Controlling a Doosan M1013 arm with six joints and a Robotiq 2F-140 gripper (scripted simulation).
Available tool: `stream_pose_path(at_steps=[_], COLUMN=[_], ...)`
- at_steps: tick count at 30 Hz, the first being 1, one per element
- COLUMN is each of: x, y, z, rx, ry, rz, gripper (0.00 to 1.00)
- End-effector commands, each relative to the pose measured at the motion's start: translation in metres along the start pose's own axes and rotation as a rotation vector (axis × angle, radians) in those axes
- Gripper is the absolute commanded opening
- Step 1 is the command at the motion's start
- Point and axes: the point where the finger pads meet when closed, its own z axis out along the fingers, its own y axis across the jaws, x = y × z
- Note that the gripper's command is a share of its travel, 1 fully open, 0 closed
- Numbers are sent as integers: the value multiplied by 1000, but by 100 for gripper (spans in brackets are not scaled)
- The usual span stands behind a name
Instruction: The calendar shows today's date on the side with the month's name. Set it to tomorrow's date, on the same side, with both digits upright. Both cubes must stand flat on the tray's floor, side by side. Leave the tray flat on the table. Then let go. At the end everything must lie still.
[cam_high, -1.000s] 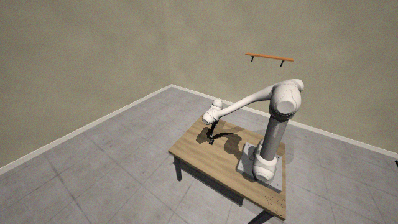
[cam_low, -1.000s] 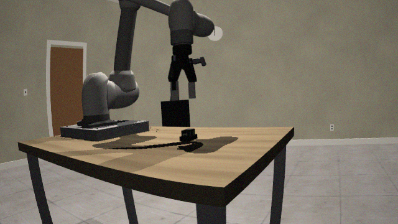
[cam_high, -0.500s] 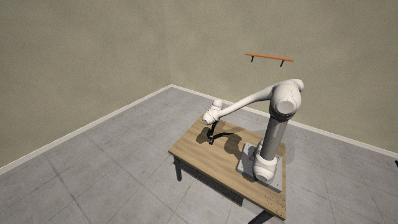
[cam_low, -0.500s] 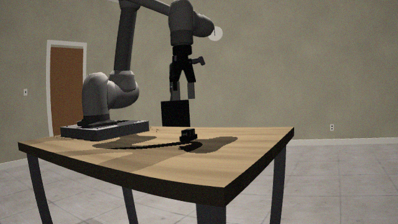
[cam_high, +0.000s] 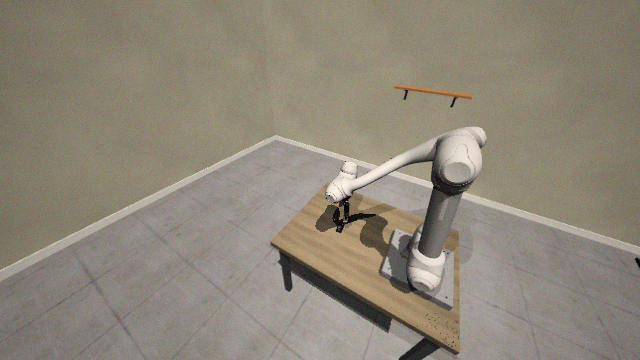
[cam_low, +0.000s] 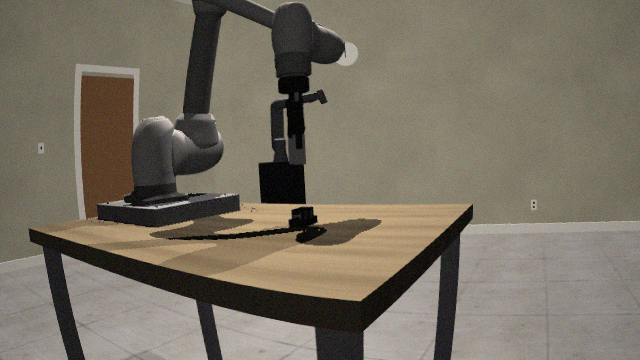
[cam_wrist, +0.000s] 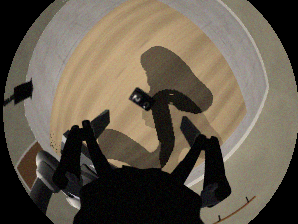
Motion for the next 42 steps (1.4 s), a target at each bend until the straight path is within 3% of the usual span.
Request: stream_pose_path(at_steps=[1,6,9,10,24,32,33,42], x=[0,0,0,0,0,0,0,0], y=[0,0,0,0,-1,-1,-1,-1], z=[3,7,7,10,19,22,22,22], rx=[10,9,9,8,6,5,5,5], ry=[8,9,9,9,11,12,12,12], rz=[-153,-344,-363,-466,-934,-1043,-1043,-1043], gripper=[100,100,100,100,100,100,28,28])
